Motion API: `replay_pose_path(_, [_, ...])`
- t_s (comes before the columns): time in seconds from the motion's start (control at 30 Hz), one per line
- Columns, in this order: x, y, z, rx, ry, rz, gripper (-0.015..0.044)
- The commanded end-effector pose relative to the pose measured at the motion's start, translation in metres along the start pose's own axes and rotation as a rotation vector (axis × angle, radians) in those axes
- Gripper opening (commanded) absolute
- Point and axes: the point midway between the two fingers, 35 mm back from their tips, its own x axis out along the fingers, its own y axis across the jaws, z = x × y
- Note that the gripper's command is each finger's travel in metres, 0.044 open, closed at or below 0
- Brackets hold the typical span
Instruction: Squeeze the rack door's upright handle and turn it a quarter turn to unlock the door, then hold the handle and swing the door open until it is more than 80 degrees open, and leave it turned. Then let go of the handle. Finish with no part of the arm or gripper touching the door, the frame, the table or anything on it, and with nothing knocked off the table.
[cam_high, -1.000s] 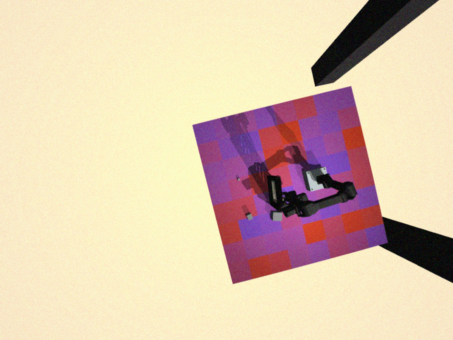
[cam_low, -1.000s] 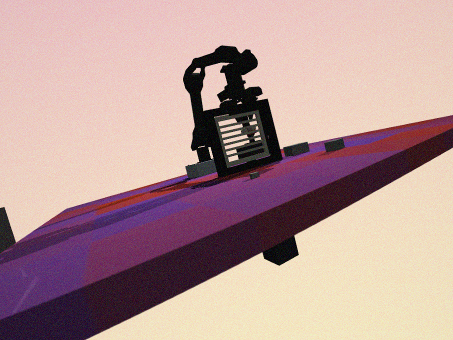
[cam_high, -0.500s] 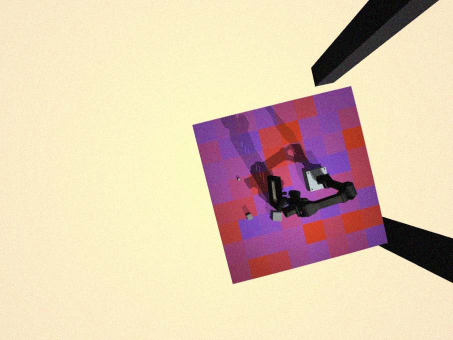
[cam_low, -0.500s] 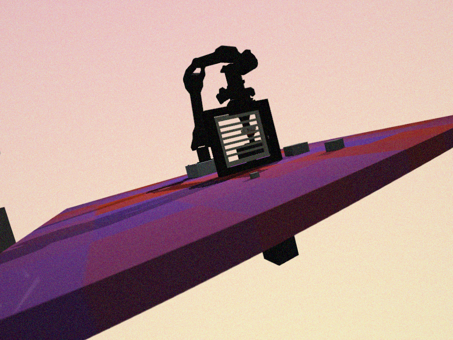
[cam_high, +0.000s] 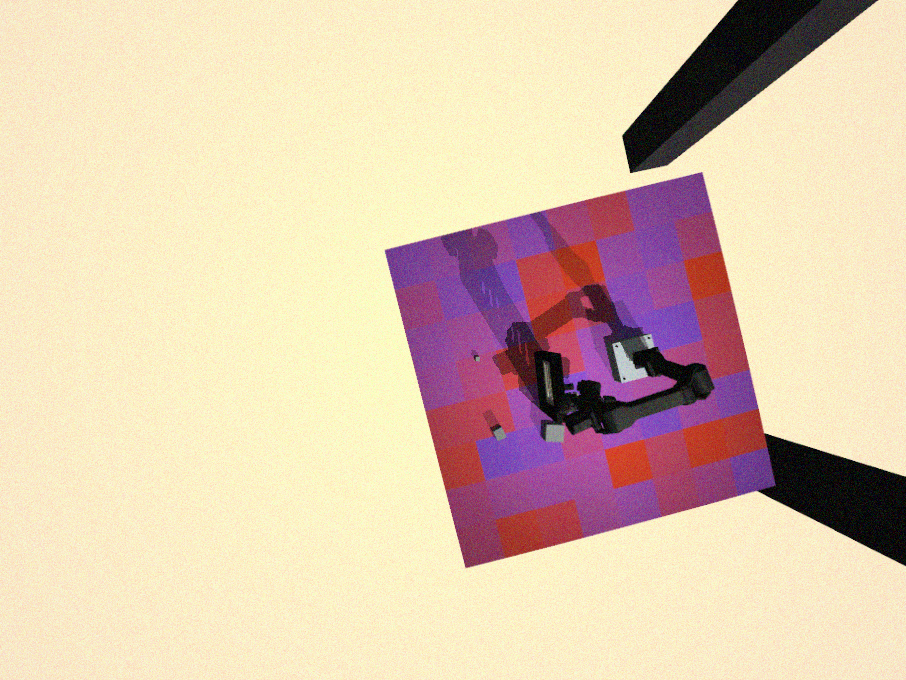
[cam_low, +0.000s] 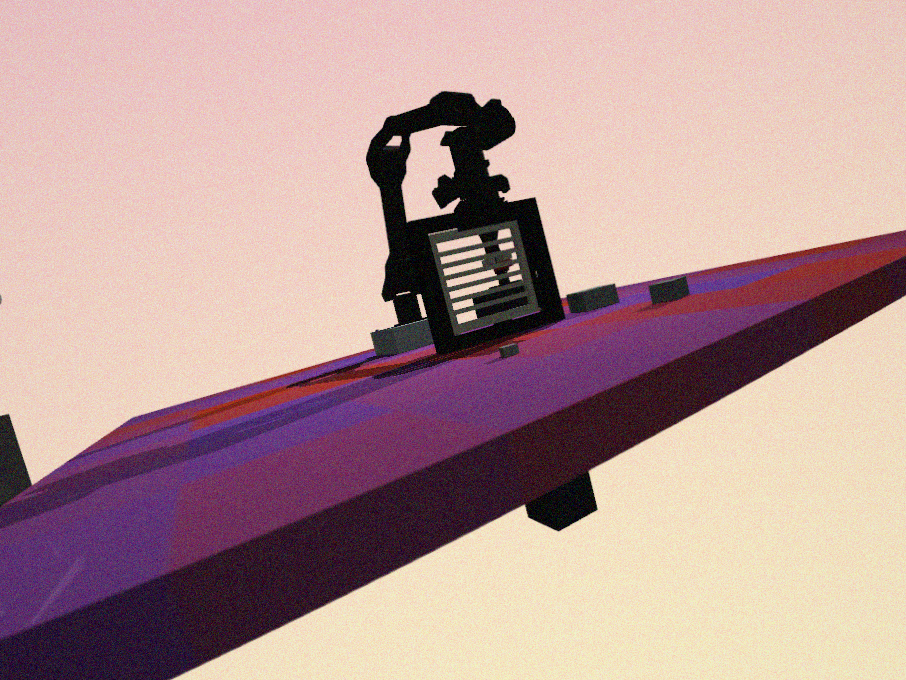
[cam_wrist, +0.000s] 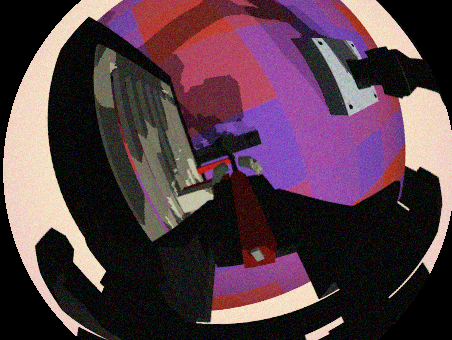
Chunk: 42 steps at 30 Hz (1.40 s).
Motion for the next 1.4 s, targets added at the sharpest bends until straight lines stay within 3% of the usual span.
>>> replay_pose_path(0.0, [0.000,0.001,0.000,0.004,-0.003,0.003,0.0169])
replay_pose_path(0.73, [0.000,0.001,0.000,0.004,-0.003,0.003,0.0023])
replay_pose_path(1.37, [0.000,-0.012,0.009,-0.320,-0.004,0.001,0.0023])
